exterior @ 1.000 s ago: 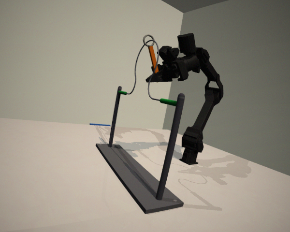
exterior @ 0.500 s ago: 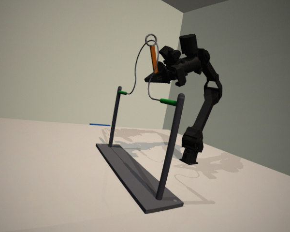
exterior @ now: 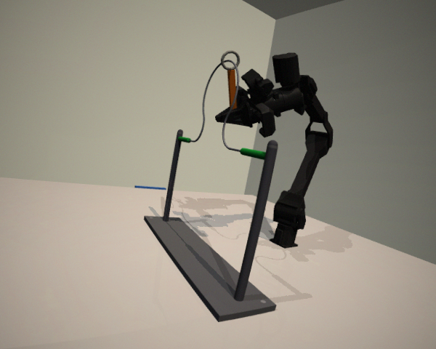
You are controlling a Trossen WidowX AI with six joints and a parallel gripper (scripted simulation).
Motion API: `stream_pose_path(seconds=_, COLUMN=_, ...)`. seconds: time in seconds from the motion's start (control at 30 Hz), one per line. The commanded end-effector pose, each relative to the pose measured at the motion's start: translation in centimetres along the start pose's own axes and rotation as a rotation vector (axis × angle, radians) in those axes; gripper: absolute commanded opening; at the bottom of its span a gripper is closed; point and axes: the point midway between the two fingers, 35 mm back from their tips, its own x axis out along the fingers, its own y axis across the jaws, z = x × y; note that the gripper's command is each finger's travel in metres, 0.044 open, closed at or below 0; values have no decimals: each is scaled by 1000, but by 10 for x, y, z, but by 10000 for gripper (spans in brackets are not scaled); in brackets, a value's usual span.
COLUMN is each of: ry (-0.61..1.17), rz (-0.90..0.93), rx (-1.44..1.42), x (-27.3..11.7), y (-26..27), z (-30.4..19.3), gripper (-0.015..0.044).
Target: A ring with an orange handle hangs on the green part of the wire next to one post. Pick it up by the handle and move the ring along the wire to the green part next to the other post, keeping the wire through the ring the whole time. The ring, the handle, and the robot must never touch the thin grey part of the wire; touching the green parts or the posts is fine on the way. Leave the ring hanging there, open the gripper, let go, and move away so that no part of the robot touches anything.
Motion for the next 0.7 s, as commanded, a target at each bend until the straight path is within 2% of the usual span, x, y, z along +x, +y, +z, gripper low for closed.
stream_pose_path(seconds=0.0, ry=-4, rz=-31, rx=-50, x=1, y=-2, z=-1, gripper=-150)
stream_pose_path(seconds=0.67, ry=-36, rz=-173, rx=-277, x=1, y=-13, z=1, gripper=-150)
